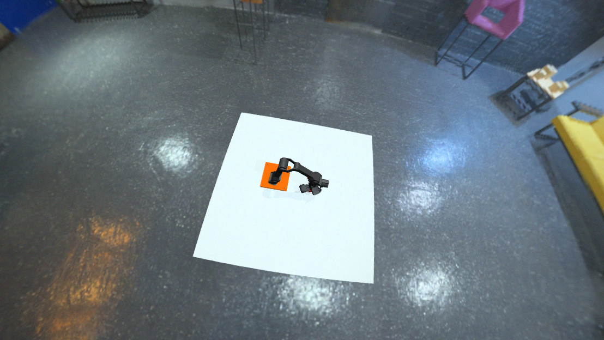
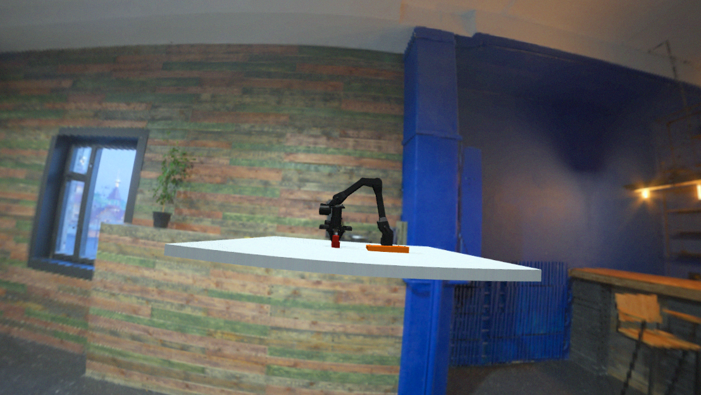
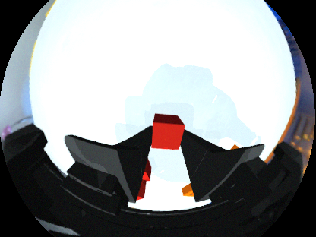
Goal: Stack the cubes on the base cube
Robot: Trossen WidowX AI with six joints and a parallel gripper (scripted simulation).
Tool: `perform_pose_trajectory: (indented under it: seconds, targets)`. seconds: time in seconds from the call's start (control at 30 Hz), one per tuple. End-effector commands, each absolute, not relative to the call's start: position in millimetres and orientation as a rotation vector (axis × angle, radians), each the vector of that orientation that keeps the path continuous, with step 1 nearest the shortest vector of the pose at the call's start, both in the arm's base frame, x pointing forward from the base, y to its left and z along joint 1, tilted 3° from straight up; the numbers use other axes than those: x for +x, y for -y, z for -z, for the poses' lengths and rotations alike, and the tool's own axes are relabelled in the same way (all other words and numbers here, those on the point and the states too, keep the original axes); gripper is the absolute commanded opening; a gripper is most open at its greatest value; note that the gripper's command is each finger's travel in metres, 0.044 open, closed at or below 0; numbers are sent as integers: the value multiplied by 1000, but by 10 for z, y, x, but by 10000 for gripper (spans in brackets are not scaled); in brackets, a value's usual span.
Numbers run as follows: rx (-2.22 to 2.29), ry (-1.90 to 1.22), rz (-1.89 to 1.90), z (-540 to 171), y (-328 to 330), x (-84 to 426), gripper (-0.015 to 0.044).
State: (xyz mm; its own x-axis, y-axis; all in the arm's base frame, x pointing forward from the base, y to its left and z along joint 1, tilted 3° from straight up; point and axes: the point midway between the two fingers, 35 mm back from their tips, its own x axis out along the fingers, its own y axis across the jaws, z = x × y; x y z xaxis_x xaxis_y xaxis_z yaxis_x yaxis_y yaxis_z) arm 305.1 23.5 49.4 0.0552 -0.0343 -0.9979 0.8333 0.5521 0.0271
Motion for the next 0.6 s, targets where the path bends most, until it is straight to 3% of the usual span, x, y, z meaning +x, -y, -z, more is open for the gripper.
perform_pose_trajectory:
  seconds: [0.0,0.57]
  targets:
    - [761,-1360,757,-628,-247,3084,105]
    - [762,-1360,757,-1163,-269,3073,105]
